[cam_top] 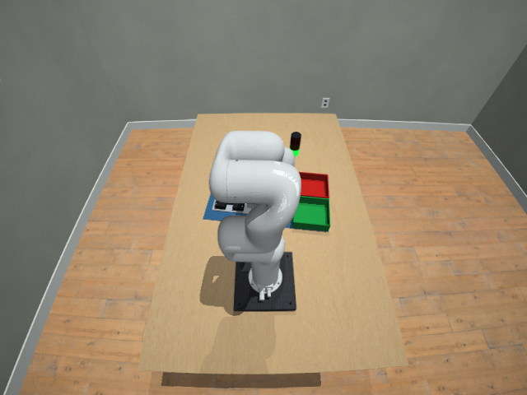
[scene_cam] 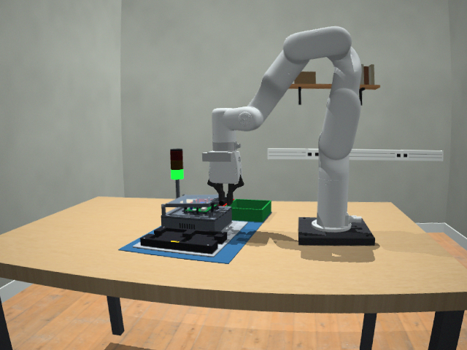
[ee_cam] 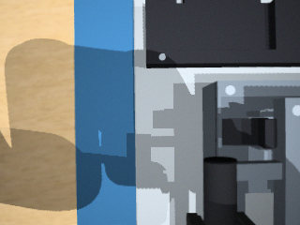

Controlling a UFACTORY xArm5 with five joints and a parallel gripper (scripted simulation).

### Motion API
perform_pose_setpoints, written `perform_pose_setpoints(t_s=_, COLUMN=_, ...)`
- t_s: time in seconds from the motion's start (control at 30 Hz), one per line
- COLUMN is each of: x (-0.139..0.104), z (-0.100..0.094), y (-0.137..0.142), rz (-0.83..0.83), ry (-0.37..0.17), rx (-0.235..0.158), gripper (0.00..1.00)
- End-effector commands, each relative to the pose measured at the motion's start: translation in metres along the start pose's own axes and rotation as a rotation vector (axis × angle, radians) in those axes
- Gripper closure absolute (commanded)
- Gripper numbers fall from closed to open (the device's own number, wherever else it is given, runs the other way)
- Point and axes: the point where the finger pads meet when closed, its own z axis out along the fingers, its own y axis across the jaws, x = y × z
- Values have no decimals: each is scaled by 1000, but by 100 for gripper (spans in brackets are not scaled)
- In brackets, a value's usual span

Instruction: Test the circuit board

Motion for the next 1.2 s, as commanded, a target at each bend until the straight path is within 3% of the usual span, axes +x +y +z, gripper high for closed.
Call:
perform_pose_setpoints(t_s=0.0, x=0, z=-1, y=1, rz=0, ry=0, rx=-3, gripper=100)
perform_pose_setpoints(t_s=0.67, x=0, z=-3, y=1, rz=0, ry=0, rx=-3, gripper=100)
perform_pose_setpoints(t_s=1.17, x=0, z=-39, y=7, rz=0, ry=0, rx=-3, gripper=100)
